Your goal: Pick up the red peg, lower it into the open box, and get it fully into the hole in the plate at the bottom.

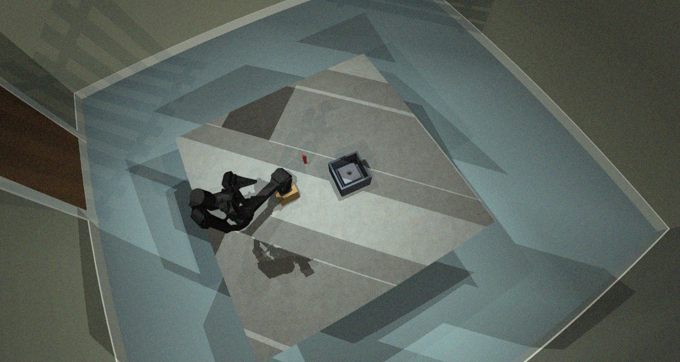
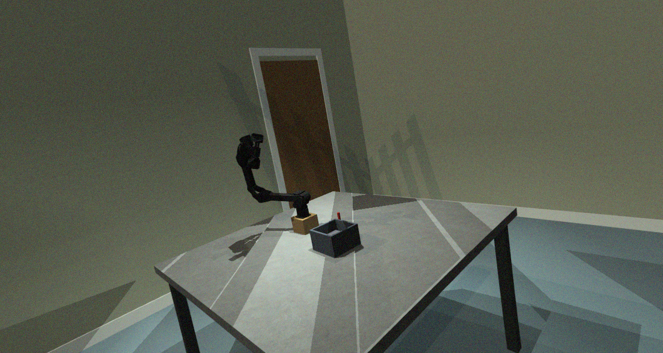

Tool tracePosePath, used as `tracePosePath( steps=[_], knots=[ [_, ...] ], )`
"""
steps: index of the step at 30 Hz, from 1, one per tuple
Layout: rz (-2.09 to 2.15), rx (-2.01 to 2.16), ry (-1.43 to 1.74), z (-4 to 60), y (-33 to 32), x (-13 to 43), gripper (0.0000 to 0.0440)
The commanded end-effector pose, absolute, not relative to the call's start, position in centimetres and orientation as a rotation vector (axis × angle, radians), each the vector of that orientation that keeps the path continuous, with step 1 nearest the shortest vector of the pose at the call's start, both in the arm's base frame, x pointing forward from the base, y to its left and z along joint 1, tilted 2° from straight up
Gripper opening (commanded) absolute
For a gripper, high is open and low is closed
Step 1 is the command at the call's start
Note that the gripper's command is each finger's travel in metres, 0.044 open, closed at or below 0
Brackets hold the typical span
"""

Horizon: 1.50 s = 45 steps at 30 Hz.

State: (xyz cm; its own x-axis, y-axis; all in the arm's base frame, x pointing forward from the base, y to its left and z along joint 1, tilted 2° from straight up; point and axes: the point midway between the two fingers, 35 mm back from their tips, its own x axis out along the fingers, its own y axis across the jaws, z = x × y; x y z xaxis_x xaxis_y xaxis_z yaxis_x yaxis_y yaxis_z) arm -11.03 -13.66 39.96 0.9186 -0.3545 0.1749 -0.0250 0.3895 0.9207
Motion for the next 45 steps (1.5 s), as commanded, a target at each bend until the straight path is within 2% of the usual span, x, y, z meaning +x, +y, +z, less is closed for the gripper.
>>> tracePosePath(
  steps=[1, 3, 14, 26, 35, 45],
  knots=[
    [-0.221, 1.146, -0.362, 40.2, -13.5, -10.6, 0.0422],
    [-0.235, 1.119, -0.327, 40.6, -13.1, -9.2, 0.044],
    [-0.322, 0.989, 0.012, 40.5, -8.5, 2.7, 0.044],
    [-0.446, 0.835, 0.402, 34.8, -3.0, 13.2, 0.044],
    [-0.553, 0.731, 0.692, 28.1, 0.7, 17.9, 0.044],
    [-0.696, 0.644, 0.975, 20.5, 3.8, 19.9, 0.044]
  ],
)
